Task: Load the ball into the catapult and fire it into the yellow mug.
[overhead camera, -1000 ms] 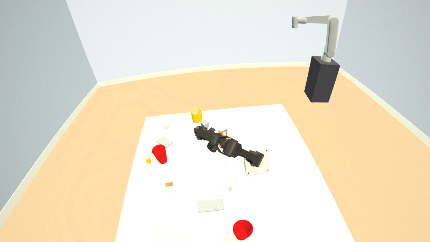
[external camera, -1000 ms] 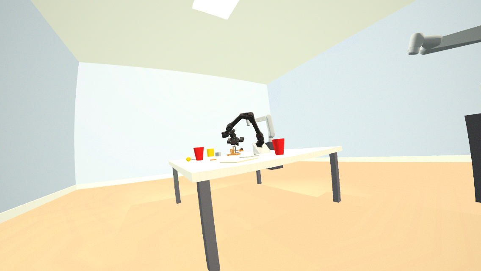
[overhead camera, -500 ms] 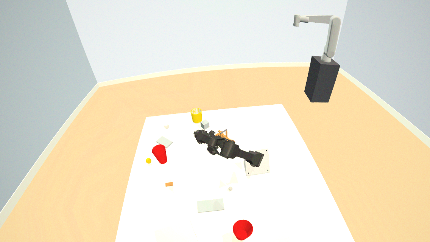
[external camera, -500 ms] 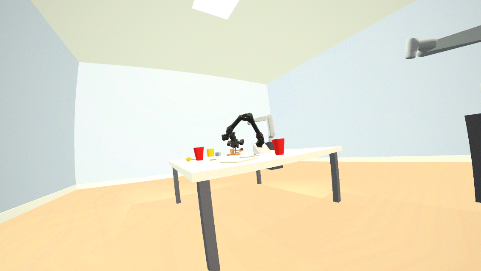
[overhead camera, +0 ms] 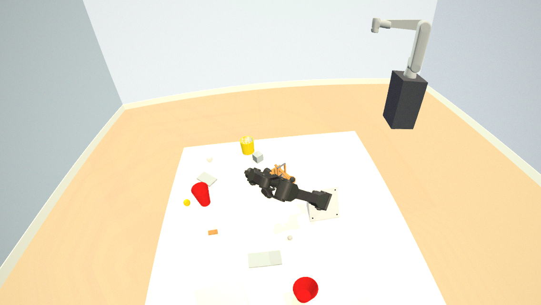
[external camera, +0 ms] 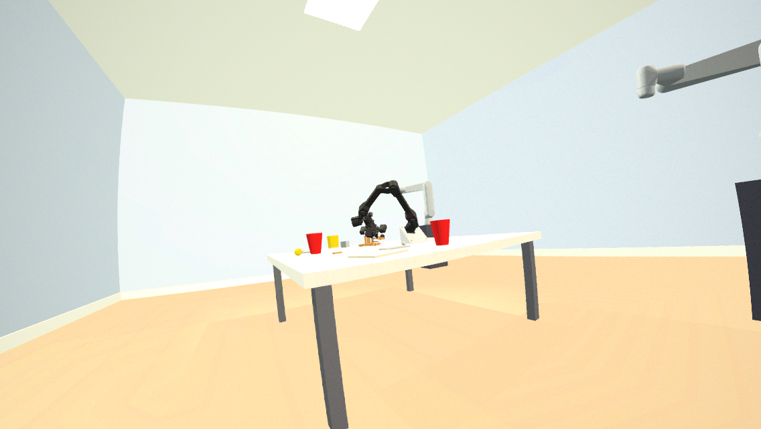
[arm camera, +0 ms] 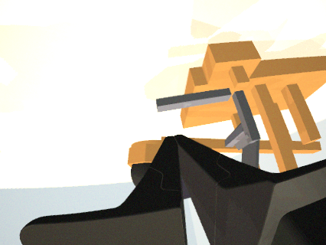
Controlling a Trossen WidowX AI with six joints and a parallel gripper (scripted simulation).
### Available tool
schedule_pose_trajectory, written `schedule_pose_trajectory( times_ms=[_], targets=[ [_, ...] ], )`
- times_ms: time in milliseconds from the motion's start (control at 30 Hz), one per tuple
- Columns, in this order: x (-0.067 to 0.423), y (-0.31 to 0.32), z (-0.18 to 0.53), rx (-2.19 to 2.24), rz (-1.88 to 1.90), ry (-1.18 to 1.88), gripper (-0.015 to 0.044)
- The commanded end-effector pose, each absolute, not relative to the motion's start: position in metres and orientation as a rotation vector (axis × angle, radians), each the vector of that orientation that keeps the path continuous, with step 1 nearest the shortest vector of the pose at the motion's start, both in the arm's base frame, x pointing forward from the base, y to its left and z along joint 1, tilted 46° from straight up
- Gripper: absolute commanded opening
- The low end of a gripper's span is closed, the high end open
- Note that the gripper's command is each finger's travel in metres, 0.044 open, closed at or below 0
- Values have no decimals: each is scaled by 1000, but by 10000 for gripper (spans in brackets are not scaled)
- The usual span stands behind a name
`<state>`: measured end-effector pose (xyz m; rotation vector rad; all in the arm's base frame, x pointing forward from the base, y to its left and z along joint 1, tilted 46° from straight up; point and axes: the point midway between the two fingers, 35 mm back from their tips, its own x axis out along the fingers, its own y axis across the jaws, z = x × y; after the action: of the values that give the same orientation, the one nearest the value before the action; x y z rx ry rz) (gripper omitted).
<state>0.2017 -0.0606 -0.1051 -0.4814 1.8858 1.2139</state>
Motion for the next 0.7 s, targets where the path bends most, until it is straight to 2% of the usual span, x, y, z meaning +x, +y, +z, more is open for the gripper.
schedule_pose_trajectory(
  times_ms=[0,667],
  targets=[
    [196,-54,-112,-467,1222,1896,0],
    [189,-28,-136,-465,1225,1897,0]
  ],
)
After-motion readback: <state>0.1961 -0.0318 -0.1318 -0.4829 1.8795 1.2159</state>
